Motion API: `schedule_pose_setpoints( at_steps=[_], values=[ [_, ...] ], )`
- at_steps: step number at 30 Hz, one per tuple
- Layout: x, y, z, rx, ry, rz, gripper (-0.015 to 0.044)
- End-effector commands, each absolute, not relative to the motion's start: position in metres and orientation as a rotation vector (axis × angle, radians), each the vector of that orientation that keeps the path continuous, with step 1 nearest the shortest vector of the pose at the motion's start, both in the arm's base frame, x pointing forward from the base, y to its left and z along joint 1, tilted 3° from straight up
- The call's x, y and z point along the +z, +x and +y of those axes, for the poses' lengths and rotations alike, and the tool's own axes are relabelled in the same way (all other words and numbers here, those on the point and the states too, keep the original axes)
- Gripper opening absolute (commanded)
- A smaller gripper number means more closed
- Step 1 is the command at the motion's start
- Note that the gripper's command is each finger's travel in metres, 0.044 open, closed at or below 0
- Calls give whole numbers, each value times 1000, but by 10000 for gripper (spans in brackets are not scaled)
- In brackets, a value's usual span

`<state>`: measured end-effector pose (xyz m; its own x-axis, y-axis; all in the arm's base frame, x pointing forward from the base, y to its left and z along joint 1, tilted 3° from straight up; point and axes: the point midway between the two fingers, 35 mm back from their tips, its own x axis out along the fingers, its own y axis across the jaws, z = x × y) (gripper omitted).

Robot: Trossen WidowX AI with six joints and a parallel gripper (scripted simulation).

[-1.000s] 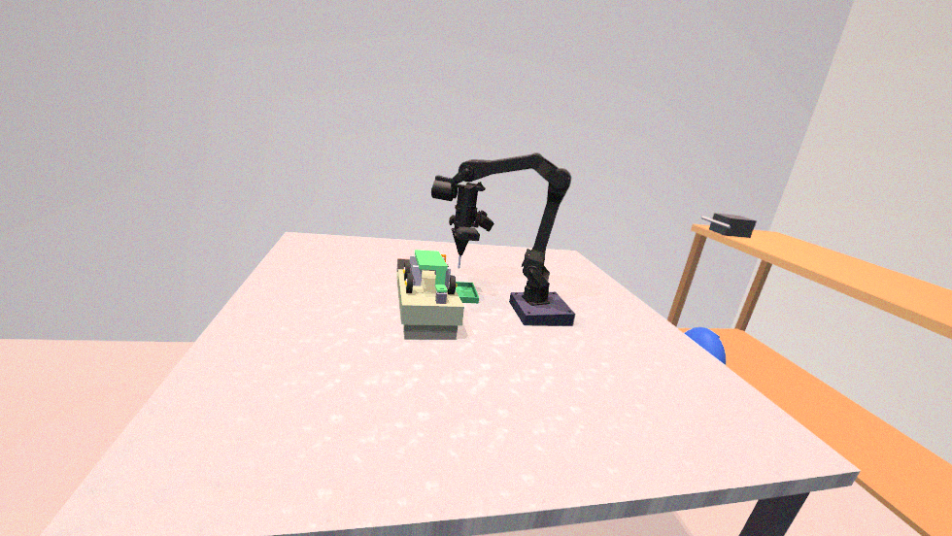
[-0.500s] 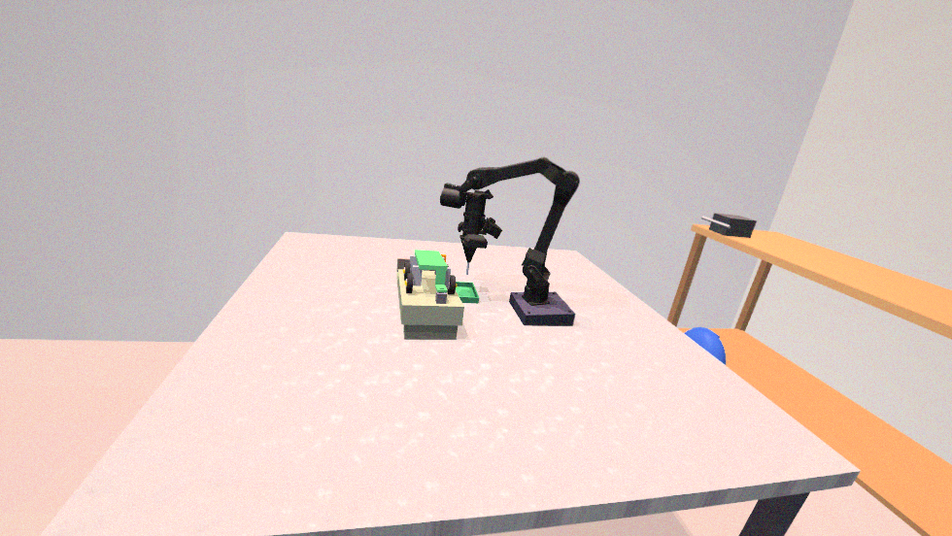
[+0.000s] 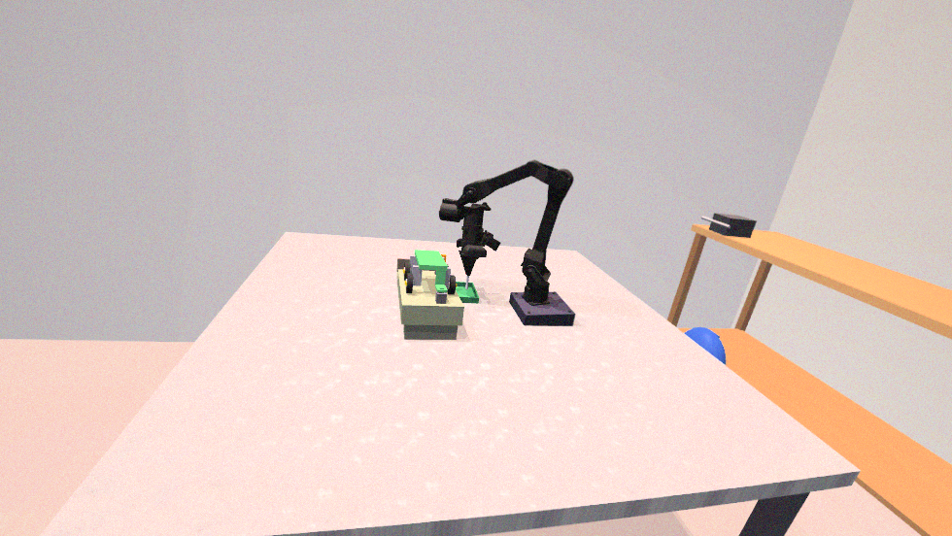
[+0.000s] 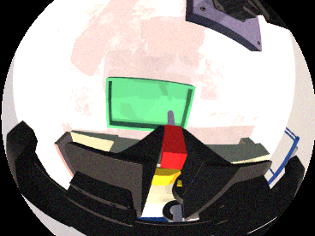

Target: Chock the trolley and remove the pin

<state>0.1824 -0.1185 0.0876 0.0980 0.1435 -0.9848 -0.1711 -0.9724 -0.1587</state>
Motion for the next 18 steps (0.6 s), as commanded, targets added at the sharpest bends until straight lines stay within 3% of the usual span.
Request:
schedule_pose_setpoints(
  at_steps=[1,9,16,18],
  values=[
    [78,184,-112,1957,-2138,22,0],
    [63,187,-104,1956,-2137,20,0],
    [62,186,-107,1956,-2137,21,184],
    [62,186,-109,1956,-2137,21,190]
  ],
)
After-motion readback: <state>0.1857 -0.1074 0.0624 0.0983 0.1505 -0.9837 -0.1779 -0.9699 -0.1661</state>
